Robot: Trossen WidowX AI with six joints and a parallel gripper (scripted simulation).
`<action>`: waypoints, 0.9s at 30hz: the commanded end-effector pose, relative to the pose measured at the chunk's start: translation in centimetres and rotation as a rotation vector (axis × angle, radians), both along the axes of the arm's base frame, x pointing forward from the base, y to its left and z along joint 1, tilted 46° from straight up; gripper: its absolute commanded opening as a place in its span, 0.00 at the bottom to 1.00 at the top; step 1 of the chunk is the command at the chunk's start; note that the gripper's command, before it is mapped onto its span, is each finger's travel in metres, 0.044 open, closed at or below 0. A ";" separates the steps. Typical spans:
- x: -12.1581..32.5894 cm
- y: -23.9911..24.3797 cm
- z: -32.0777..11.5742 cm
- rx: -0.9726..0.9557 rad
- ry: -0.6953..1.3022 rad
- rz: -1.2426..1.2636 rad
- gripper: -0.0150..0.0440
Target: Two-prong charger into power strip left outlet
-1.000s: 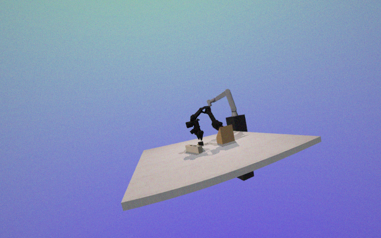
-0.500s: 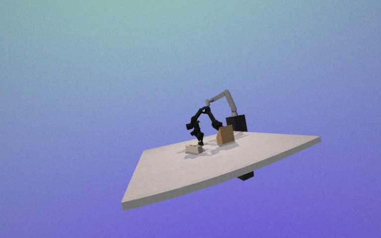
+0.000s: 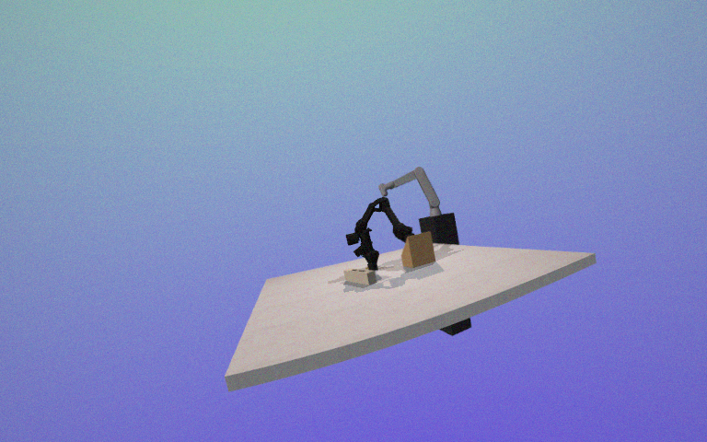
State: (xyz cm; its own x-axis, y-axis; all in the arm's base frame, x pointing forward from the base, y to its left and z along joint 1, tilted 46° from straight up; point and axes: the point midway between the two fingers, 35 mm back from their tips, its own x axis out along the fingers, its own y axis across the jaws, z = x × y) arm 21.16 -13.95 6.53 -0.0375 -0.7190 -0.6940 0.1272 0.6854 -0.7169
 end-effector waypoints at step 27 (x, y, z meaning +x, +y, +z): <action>0.0 0.2 0.1 0.001 0.002 0.000 0.25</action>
